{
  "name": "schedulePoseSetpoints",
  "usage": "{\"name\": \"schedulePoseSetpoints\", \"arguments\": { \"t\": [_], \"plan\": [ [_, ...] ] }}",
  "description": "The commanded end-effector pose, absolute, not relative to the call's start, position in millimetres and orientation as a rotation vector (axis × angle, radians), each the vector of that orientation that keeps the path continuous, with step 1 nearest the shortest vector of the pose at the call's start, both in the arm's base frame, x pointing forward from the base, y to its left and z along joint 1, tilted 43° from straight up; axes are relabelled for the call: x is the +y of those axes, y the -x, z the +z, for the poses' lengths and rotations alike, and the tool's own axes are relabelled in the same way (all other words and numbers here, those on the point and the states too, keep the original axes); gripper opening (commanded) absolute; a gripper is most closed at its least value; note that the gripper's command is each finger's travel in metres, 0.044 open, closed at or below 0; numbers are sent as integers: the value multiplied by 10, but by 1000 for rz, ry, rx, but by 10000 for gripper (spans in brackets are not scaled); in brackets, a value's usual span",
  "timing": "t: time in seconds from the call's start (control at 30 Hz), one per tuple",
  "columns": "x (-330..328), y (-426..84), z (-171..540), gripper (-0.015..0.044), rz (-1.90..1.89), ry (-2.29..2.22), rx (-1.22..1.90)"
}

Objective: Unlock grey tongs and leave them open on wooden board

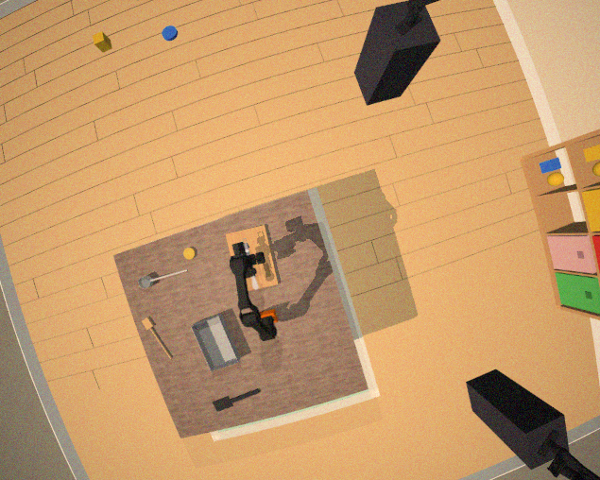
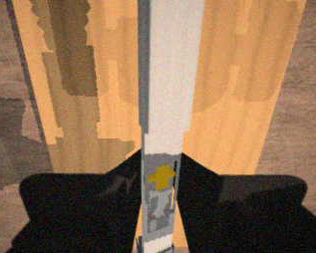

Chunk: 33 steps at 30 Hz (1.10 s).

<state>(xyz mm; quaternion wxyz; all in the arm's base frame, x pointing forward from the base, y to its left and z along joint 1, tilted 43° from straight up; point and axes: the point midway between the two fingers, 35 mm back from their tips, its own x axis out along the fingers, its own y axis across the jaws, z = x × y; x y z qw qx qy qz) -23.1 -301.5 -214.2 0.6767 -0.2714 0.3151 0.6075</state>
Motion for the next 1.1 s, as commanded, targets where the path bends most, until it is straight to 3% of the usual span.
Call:
{"name": "schedulePoseSetpoints", "arguments": {
  "t": [0.0, 0.03, 0.77, 1.07],
  "plan": [
    [-3008, 224, -2148, -150, 1363, 616, 708],
    [-3008, 224, -2148, -150, 1363, 616, 708],
    [-3005, 230, -2149, 427, 1366, 610, 708],
    [-2950, 230, -1739, 440, 1366, 609, 706]
  ]
}}
